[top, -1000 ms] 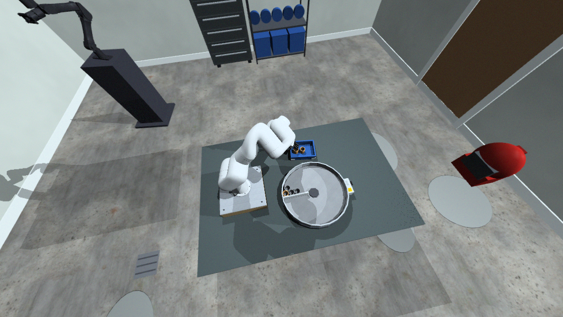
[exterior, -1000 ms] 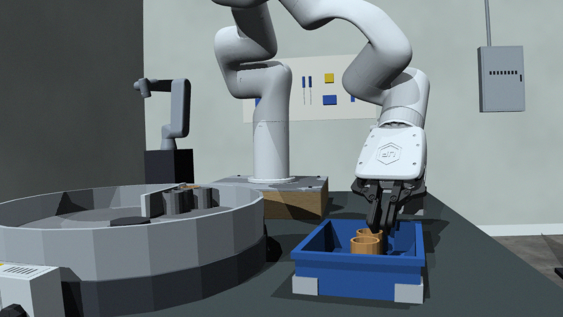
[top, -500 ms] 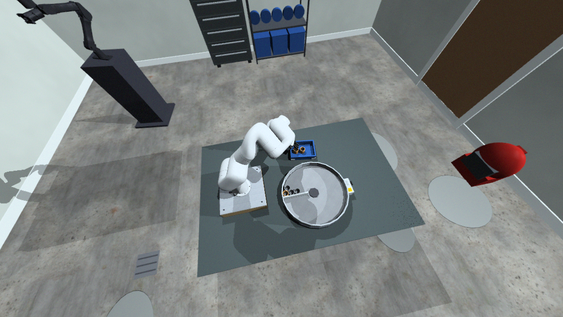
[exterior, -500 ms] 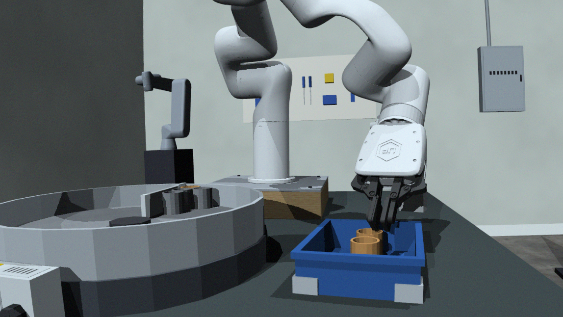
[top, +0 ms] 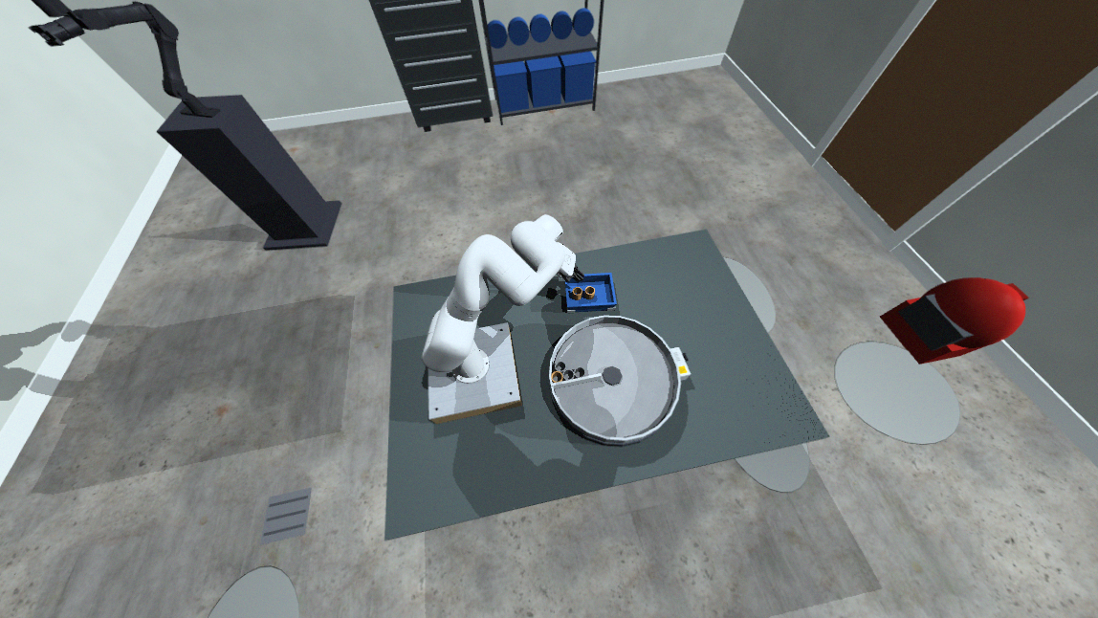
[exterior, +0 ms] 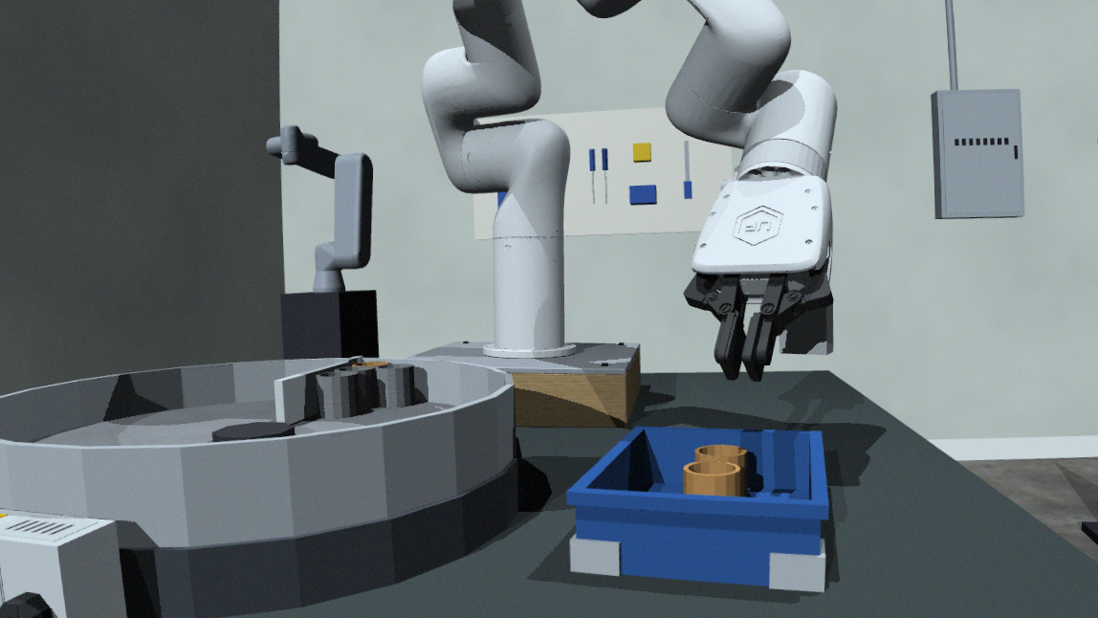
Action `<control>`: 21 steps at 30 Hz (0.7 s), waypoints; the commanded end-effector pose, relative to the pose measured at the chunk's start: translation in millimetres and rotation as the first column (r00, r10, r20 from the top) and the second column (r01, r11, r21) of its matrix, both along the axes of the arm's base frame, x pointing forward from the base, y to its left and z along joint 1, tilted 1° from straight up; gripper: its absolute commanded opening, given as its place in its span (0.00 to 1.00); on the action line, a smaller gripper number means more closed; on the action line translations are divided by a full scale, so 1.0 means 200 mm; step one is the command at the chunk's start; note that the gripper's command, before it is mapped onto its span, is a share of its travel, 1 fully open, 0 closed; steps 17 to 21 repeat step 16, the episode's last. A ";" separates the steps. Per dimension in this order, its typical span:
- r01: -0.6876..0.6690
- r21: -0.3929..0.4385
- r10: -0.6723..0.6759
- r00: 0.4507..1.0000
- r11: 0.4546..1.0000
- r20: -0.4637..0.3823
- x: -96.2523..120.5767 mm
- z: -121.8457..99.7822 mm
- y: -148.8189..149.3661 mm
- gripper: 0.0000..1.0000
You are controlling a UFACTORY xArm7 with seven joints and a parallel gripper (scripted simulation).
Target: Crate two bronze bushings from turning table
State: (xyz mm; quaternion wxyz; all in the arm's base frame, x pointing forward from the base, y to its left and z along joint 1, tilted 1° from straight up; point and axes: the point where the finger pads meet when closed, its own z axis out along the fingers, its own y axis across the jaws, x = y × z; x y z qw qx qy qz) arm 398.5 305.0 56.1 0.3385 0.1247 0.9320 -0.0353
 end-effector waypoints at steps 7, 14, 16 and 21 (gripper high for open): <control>0.000 0.003 0.000 1.000 1.000 -0.003 0.00 0.12 0.00 0.11; 0.000 0.003 0.000 1.000 1.000 -0.003 0.00 0.12 0.00 0.11; 0.000 0.003 0.000 1.000 1.000 -0.003 0.00 0.12 0.00 0.11; 0.000 0.003 0.000 1.000 1.000 -0.003 0.00 0.12 0.00 0.11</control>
